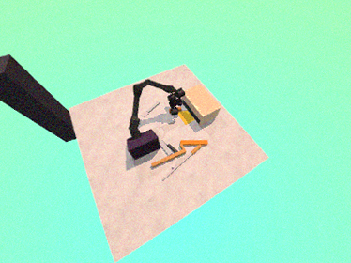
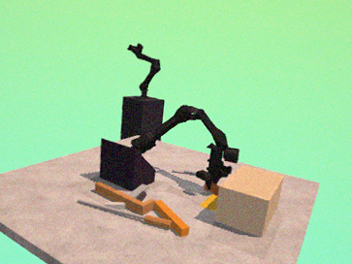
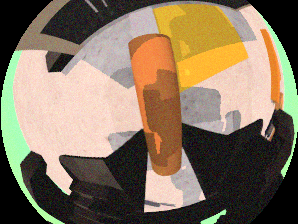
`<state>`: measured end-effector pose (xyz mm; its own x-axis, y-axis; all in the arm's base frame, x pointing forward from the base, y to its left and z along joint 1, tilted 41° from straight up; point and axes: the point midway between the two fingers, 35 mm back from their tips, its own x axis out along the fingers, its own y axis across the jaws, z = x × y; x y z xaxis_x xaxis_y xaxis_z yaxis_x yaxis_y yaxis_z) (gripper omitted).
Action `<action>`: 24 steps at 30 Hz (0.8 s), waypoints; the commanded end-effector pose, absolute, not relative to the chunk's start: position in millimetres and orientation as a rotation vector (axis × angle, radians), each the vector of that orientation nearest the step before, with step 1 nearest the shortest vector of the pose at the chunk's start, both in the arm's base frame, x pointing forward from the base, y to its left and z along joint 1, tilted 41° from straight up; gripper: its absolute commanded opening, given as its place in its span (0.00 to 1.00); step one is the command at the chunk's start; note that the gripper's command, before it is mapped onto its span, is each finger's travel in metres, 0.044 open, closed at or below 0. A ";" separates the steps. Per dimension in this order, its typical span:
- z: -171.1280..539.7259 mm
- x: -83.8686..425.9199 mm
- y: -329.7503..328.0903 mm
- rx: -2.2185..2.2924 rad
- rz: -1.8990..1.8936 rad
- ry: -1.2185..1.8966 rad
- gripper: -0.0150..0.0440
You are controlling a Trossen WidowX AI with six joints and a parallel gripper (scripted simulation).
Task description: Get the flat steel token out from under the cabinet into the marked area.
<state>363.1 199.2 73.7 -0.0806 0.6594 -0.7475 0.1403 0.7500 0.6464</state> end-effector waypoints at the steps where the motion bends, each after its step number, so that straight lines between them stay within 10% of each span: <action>1: 69.2 364.7 195.4 0.653 0.484 1.620 0.25; 24: 50.9 360.6 175.1 0.652 0.482 1.621 0.25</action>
